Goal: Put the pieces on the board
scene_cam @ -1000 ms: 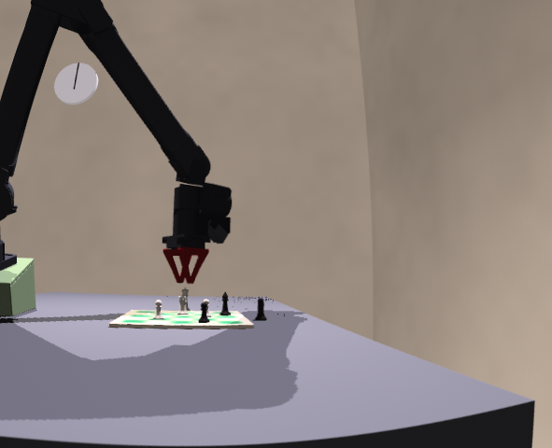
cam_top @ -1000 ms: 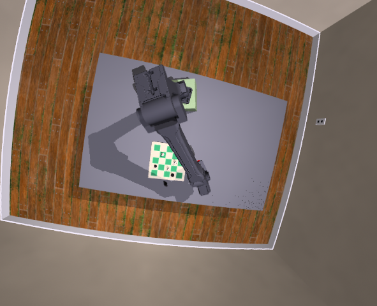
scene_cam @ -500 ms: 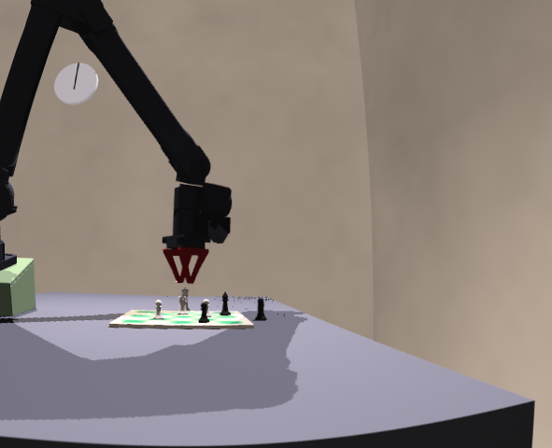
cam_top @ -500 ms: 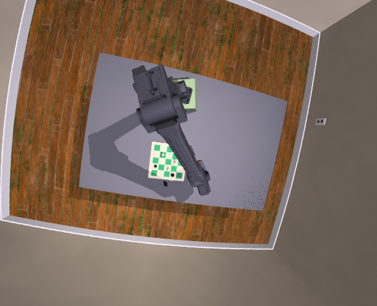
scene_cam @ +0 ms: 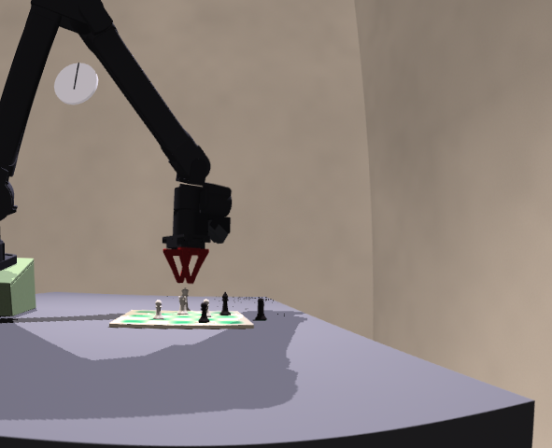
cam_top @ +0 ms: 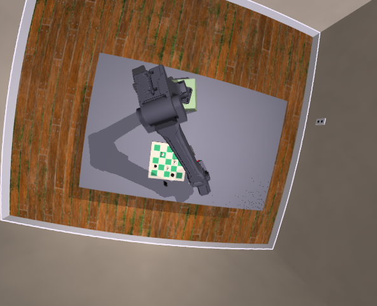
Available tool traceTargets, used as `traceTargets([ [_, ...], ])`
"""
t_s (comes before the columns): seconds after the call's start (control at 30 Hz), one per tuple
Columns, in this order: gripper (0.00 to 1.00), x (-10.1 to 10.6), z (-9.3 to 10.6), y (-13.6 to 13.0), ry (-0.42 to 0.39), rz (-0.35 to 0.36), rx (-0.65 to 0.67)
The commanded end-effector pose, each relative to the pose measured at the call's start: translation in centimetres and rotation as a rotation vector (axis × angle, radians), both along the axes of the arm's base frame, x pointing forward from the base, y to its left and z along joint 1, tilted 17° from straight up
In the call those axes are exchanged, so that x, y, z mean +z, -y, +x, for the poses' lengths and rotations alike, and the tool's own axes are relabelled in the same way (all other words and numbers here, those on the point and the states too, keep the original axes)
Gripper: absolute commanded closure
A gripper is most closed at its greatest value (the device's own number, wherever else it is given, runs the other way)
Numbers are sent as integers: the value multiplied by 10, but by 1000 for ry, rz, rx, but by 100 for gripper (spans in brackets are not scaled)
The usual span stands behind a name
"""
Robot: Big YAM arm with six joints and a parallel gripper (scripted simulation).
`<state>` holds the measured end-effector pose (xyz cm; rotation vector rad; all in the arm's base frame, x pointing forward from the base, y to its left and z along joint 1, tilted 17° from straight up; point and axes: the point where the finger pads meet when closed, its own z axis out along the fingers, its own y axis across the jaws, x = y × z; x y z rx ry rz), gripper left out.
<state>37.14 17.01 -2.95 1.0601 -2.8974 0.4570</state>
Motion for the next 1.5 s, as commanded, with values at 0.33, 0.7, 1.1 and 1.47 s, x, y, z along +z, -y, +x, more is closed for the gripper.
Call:
traceTargets([
  [0.33,59,11,7,1,40,23,5],
  [0.7,59,14,11,-1,49,28,4],
  [1.1,59,14,11,-1,49,28,4],
  [1.47,59,14,11,-1,49,28,4],
])
